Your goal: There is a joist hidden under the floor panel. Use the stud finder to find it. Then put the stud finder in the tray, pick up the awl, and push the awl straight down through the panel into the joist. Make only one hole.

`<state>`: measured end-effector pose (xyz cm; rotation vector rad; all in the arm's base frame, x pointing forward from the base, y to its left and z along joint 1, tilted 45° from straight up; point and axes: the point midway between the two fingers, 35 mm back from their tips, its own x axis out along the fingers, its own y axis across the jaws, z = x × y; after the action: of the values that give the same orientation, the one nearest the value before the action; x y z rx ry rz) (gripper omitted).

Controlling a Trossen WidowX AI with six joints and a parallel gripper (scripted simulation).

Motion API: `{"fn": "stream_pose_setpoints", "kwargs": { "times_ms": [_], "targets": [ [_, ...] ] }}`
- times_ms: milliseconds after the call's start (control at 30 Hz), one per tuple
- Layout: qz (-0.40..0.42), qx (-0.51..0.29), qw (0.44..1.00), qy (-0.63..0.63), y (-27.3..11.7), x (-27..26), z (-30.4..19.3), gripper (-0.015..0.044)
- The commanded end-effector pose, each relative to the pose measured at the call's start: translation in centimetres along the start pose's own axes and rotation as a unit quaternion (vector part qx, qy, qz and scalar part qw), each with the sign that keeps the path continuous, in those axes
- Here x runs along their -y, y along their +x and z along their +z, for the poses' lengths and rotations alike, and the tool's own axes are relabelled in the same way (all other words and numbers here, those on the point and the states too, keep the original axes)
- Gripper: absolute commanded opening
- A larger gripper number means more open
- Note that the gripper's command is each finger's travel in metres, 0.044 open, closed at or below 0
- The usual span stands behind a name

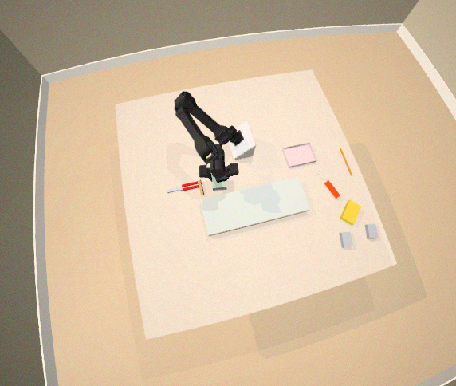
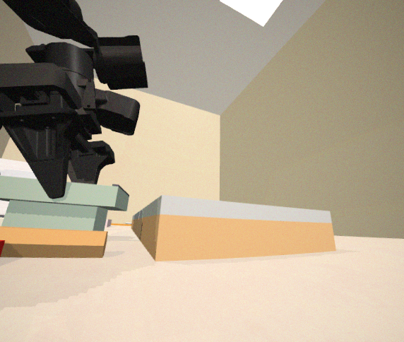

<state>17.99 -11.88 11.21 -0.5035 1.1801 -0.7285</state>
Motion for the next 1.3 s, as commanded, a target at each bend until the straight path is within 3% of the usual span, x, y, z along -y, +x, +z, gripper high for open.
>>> {"fn": "stream_pose_setpoints", "kwargs": {
  "times_ms": [0,267,1267],
  "targets": [
    [0.0,0.001,1.0,-0.001,-0.1,0.0,0.1,0.0202],
    [0.001,0.0,1.0,-0.001,-0.8,0.0,0.3,0.0],
    [0.001,0.0,1.0,-0.001,-3.3,-1.0,1.0,0.0]
  ]
}}
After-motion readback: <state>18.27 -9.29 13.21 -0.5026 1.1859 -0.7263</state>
